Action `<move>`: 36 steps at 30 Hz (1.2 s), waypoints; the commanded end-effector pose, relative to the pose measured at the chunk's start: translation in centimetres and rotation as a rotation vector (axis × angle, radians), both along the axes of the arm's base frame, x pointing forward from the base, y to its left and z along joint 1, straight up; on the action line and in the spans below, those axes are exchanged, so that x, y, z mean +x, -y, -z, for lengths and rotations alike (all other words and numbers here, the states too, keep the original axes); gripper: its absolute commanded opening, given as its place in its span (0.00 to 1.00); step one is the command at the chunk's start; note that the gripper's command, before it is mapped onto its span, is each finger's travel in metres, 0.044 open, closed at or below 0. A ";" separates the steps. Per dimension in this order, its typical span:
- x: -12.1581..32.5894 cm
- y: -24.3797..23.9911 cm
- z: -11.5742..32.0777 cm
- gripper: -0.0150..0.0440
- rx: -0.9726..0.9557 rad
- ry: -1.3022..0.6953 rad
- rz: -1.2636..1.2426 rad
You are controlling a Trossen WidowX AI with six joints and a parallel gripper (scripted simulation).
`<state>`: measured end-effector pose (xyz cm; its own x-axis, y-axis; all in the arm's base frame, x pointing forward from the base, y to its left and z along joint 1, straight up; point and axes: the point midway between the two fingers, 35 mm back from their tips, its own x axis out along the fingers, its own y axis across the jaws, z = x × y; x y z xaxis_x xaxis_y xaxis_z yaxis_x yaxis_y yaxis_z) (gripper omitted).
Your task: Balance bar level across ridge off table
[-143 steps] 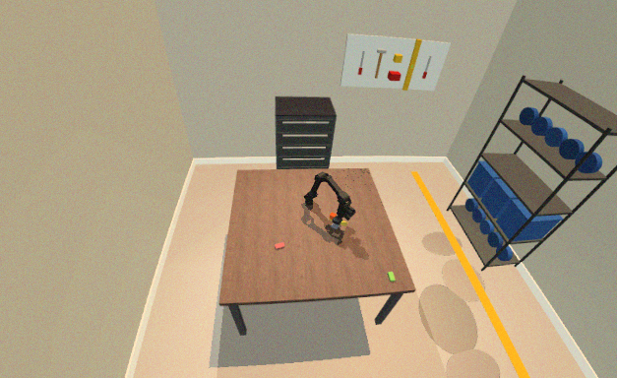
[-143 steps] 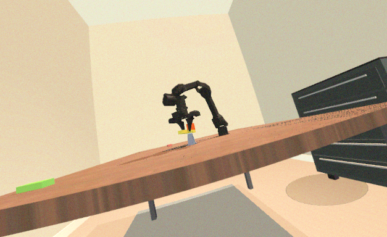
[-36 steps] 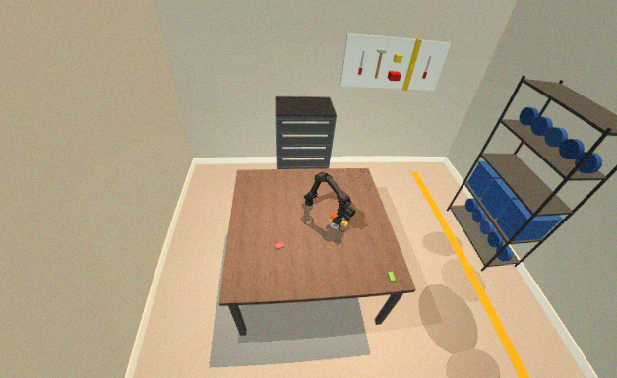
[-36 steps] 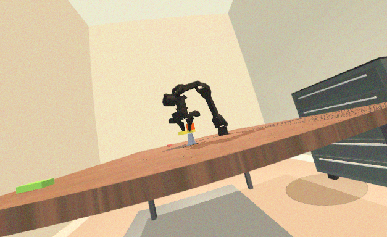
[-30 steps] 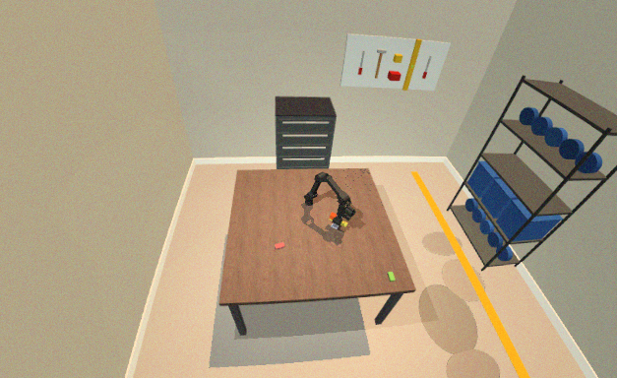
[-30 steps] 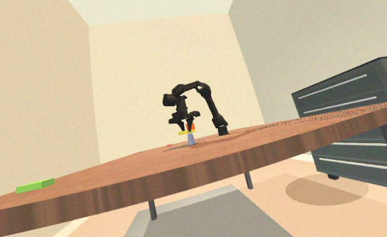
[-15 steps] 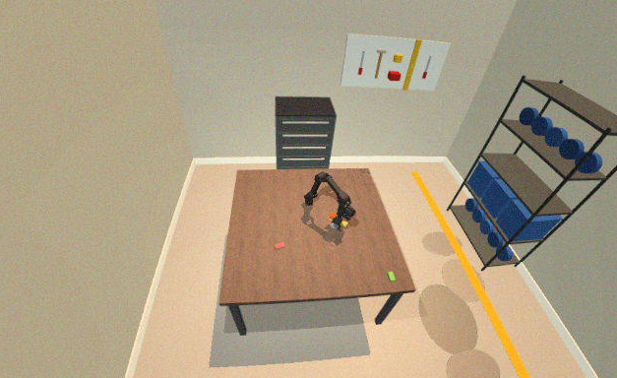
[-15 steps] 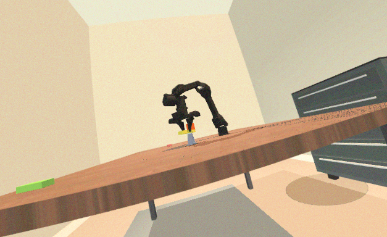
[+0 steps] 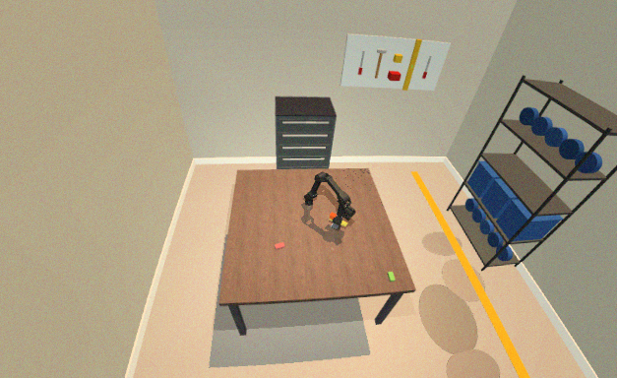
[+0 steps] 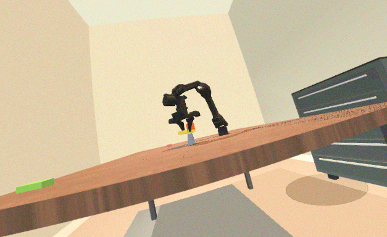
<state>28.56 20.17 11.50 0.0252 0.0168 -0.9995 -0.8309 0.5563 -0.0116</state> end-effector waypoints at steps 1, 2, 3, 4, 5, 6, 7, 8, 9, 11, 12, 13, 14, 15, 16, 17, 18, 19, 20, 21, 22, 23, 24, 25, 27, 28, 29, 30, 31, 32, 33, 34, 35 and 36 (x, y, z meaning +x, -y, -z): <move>0.0 0.0 0.0 0.55 0.000 0.000 0.000; 0.0 0.0 0.0 0.55 0.000 0.000 0.000; 0.0 0.0 0.0 0.55 0.000 0.000 0.000; 0.0 0.0 0.0 0.55 0.000 0.000 0.000; 0.0 0.0 0.0 0.57 0.000 0.000 0.000; 0.0 0.0 0.0 0.57 0.000 0.000 0.000; 0.0 0.0 0.0 0.57 0.000 0.000 0.000; 0.0 0.0 0.0 0.57 0.000 0.000 0.000; 0.0 0.0 0.0 0.57 0.000 0.000 0.000; 0.0 0.0 0.0 0.57 0.000 0.000 0.000; 0.0 0.0 0.0 0.57 0.000 0.000 0.000; 0.0 0.0 0.0 0.57 0.000 0.000 0.000; 0.0 0.0 0.0 0.57 0.000 0.000 0.000; 0.0 0.0 0.0 0.57 0.000 0.000 0.000; 0.0 0.0 0.0 0.57 0.000 0.000 0.000; 0.0 0.0 0.0 0.61 0.000 0.000 0.000; 0.0 0.0 0.0 0.66 0.000 0.000 0.000; 0.0 0.0 0.0 0.70 0.000 0.000 0.000; 0.0 0.0 0.0 0.75 0.000 0.000 0.000; 0.0 0.0 0.0 0.79 0.000 0.000 0.000; 0.0 0.0 0.0 0.83 0.000 0.000 0.000; 0.0 0.0 0.0 0.88 0.000 0.000 0.000; 0.0 0.0 0.0 0.92 0.000 0.000 0.000; 0.0 0.0 0.0 0.97 0.000 0.000 0.000; 0.0 0.0 0.0 1.00 0.000 0.000 0.000; 0.0 0.0 0.0 1.00 0.000 0.000 0.000; 0.0 0.0 -0.2 1.00 0.000 0.000 0.000; 0.1 -0.1 -0.8 1.00 0.001 0.002 0.000; 0.2 -0.1 -1.9 1.00 0.003 0.005 0.000; 0.3 -0.2 -3.1 1.00 0.006 0.008 0.000; 0.3 -0.2 -4.4 1.00 0.008 0.011 0.000; 0.2 -0.2 -5.7 1.00 0.010 0.014 0.000; 0.1 -0.1 -6.9 1.00 0.012 0.018 0.000; 0.0 0.0 -8.2 1.00 0.015 0.021 0.000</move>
<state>28.66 20.24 16.34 0.0241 0.0161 -0.9996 -0.8312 0.5558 -0.0111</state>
